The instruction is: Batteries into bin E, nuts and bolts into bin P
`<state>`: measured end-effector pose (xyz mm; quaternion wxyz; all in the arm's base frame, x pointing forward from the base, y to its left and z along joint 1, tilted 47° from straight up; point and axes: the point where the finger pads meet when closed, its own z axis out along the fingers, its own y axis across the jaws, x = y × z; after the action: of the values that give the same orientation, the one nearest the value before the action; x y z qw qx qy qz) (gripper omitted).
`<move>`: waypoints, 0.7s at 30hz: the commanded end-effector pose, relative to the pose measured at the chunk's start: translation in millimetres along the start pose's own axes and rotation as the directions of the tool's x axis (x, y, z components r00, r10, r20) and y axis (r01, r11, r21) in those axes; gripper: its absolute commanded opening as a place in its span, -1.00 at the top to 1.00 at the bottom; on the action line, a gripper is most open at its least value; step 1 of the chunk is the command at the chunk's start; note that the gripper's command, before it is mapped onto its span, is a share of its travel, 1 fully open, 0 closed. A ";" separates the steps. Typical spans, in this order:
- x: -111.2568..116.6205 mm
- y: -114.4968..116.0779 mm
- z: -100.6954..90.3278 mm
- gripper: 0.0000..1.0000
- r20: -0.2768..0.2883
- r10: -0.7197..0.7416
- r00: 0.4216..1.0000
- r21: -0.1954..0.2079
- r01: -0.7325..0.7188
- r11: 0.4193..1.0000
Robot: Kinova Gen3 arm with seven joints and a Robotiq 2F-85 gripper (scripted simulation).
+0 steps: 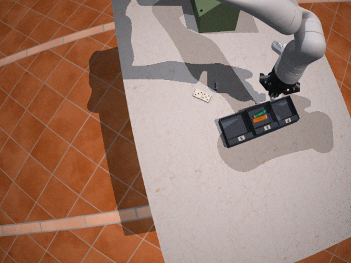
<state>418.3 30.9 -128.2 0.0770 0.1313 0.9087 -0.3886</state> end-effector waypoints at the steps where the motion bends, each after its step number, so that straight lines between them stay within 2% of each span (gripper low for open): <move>1: -2.7 18.0 1.8 1.00 0.006 0.089 0.996 0.001 -0.089 0.996; 7: -14.5 52.1 1.7 1.00 0.006 0.380 0.925 0.000 -0.380 0.925; 13: -15.2 54.0 1.7 1.00 0.006 0.636 0.772 -0.002 -0.636 0.772; 15: -15.2 54.0 1.7 1.00 0.006 0.636 0.772 -0.002 -0.636 0.772; 21: -15.2 54.0 1.7 1.00 0.005 0.836 0.549 -0.004 -0.836 0.549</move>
<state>448.6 58.7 -163.2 0.2408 0.5282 0.7508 -0.3150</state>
